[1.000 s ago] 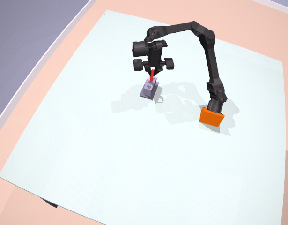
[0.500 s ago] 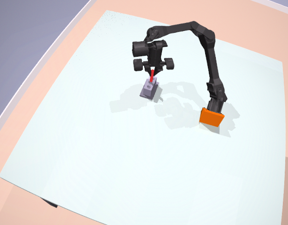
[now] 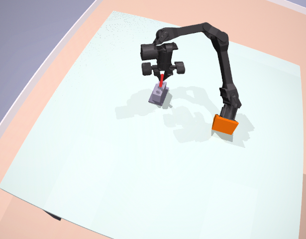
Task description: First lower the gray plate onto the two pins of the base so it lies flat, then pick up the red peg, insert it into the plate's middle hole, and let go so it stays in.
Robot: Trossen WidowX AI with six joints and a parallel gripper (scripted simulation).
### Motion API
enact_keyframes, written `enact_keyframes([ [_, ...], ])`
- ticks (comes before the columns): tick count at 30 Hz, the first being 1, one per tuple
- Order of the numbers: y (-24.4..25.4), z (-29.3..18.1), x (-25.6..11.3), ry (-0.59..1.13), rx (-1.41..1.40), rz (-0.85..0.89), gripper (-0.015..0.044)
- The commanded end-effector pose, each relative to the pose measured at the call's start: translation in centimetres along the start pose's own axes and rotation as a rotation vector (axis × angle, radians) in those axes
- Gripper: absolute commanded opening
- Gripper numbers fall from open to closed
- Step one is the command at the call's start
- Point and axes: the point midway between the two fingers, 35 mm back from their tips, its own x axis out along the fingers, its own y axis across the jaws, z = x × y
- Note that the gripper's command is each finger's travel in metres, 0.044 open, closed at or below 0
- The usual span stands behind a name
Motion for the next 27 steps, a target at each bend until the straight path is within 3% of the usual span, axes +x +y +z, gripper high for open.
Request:
enact_keyframes([
  [1,-0.03,0.15,0.03,-0.004,-0.002,-0.001,0.0000],
  [27,0.17,0.18,-0.05,-0.001,0.001,0.001,0.0000],
])
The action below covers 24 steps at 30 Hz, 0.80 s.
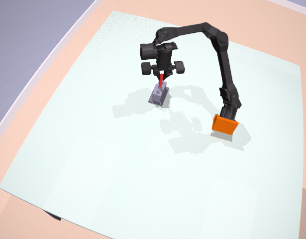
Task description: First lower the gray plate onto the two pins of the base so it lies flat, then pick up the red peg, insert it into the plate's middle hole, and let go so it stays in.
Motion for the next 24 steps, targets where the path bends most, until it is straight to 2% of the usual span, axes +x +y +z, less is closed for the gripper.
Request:
enact_keyframes([
  [1,0.00,0.00,0.00,0.000,0.000,0.000,0.0000],
  [24,-0.19,0.30,0.38,-0.001,-0.001,0.000,0.0000],
])
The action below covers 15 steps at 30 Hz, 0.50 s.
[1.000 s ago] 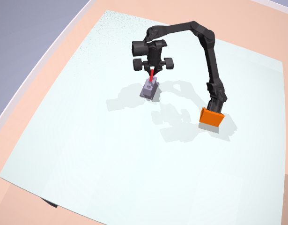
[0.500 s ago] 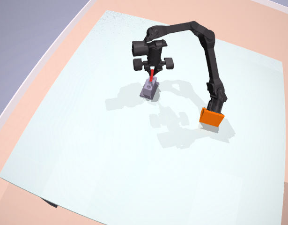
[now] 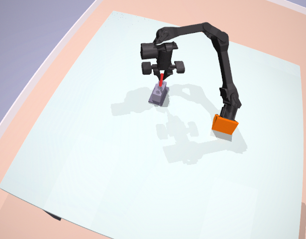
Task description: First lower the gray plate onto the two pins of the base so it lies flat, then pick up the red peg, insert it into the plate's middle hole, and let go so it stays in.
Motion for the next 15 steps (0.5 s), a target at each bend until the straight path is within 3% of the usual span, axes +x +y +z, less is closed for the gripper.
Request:
enact_keyframes([
  [1,-0.1,0.1,0.5,-0.003,-0.002,-0.004,0.0000],
  [15,0.0,0.1,1.7,-0.005,-0.003,-0.004,0.0000],
])
